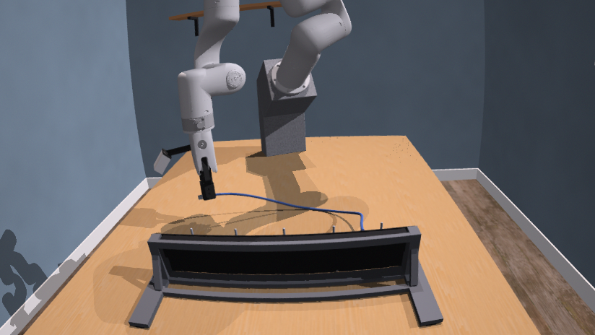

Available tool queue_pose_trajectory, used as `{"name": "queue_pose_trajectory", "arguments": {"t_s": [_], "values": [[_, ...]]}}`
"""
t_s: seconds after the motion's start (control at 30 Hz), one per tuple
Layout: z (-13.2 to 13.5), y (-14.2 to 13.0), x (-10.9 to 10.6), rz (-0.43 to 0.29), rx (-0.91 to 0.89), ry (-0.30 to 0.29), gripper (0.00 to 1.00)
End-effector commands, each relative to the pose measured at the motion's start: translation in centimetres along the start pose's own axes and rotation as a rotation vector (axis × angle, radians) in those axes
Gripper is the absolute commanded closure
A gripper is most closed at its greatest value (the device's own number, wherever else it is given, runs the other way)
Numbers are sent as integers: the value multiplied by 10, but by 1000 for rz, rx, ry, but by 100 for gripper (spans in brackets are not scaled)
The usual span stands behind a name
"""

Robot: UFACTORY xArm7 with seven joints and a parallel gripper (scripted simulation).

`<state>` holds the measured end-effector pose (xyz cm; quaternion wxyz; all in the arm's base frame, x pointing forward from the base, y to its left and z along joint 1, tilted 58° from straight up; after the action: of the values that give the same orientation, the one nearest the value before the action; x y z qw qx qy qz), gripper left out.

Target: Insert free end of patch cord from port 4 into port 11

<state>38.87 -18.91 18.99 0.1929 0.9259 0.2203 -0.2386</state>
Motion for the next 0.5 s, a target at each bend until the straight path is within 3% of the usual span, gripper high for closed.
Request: {"name": "queue_pose_trajectory", "arguments": {"t_s": [0.0,0.47], "values": [[-27,-9,-6,4,-133,-3,100],[-94,-33,-16,2,-466,-6,100]]}}
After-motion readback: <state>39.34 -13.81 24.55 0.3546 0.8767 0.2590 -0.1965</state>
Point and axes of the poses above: the point where the finger pads meet when closed, its own x axis out along the fingers, its own z axis across the jaws, y = z × x, the point moved 5 cm from there along -x, back along the fingers, and after that the axes turned 15 degrees about -x, right-handed, at the moved point
